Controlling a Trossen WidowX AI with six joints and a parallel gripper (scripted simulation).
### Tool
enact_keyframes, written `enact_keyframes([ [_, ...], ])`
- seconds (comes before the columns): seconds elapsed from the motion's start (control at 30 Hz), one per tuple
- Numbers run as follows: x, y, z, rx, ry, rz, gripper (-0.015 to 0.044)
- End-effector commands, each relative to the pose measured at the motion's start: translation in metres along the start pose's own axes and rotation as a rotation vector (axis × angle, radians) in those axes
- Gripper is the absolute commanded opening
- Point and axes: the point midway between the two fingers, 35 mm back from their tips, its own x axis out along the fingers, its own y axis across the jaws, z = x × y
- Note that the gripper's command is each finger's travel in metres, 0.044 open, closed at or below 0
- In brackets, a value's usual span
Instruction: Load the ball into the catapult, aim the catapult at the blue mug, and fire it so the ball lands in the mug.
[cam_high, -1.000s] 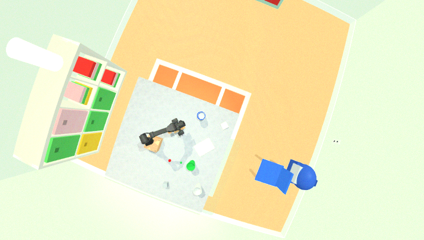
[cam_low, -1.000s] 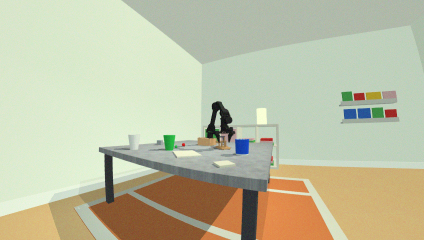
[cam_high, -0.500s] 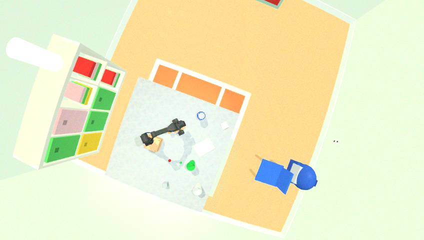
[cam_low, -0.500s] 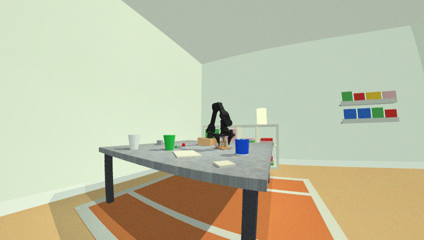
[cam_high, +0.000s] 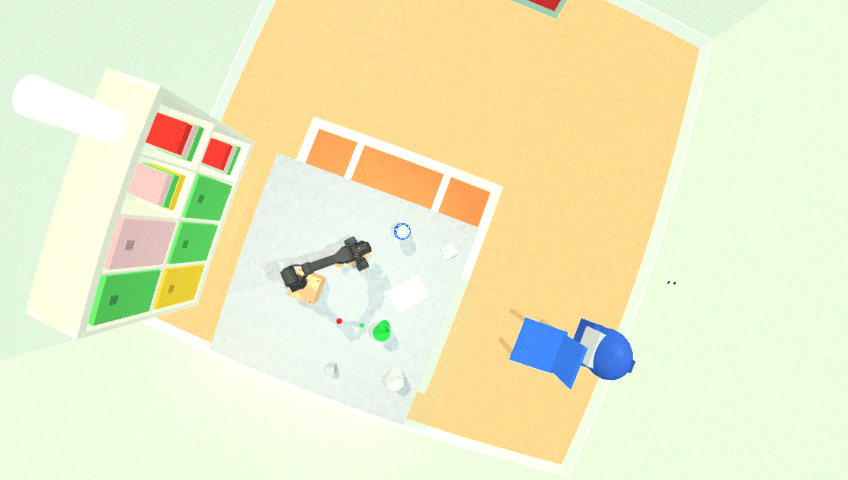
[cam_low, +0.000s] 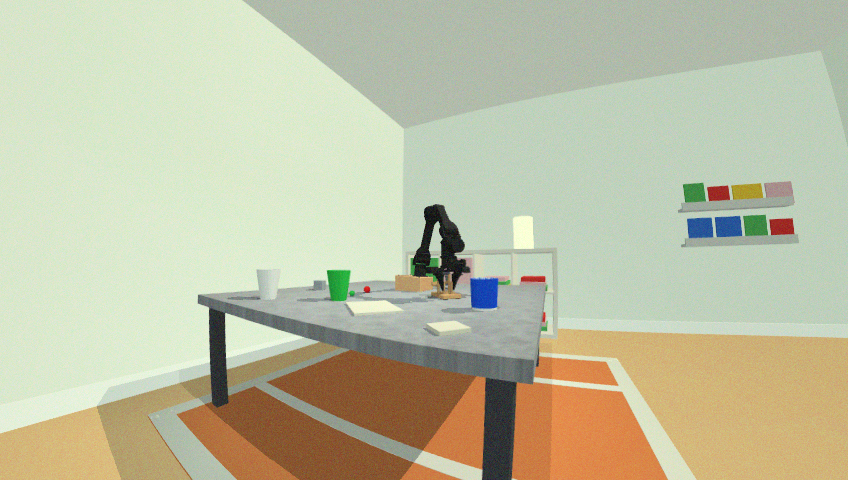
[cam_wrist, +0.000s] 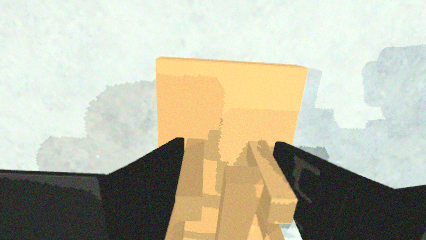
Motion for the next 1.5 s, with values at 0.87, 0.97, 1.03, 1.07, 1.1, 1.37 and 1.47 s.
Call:
enact_keyframes([
  [0.87,-0.022,0.000,0.003,0.002,0.002,0.000,0.0000],
  [0.97,-0.017,0.000,0.002,0.002,0.002,0.000,0.0000],
  [1.03,-0.014,0.001,0.002,0.002,0.002,0.000,0.0000],
  [1.07,-0.012,0.001,0.002,0.002,0.002,0.000,0.0000],
  [1.1,-0.010,0.001,0.002,0.002,0.002,0.000,0.0000],
  [1.37,-0.002,0.001,0.001,0.000,0.008,0.000,0.0000],
  [1.47,-0.002,0.001,0.001,0.000,0.008,0.000,0.0000],
])
